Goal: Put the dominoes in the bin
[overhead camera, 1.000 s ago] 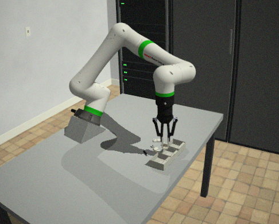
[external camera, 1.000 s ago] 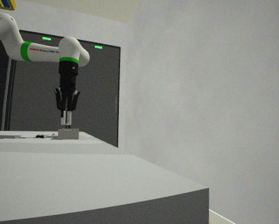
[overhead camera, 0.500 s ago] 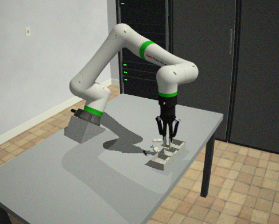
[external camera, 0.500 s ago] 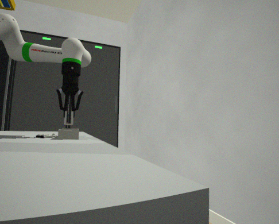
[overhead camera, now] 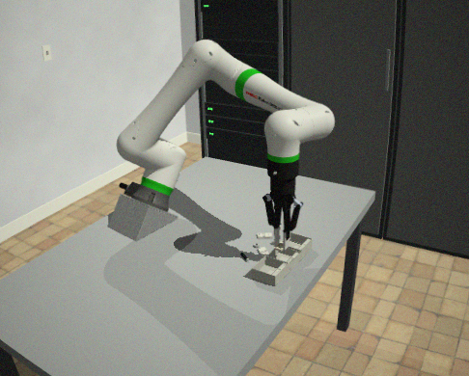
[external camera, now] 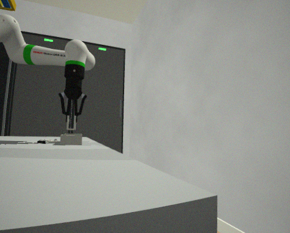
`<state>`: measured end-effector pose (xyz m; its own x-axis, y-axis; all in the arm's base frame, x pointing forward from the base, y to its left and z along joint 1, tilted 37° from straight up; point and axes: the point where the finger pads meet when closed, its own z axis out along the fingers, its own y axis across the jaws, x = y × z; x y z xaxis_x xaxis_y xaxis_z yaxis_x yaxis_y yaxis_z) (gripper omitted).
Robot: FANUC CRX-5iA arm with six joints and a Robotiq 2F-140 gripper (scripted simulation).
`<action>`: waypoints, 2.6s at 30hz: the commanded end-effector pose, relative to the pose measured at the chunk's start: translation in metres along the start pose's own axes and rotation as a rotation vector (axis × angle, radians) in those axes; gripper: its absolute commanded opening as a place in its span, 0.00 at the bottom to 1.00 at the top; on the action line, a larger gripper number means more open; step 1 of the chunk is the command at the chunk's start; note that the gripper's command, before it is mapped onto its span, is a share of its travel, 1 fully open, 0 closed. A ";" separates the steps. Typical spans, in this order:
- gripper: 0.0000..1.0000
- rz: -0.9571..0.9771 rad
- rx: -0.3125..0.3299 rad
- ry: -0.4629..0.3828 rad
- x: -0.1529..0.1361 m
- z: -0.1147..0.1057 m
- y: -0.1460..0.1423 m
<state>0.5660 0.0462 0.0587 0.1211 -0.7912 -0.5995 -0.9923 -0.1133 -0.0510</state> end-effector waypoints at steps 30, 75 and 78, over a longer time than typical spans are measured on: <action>0.13 0.000 0.000 0.000 0.000 0.044 0.000; 0.19 0.000 0.000 0.000 0.000 0.024 0.000; 0.19 0.000 0.000 0.000 0.000 0.021 0.000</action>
<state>0.5655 0.0608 0.0396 0.1211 -0.7912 -0.5994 -0.9923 -0.1132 -0.0510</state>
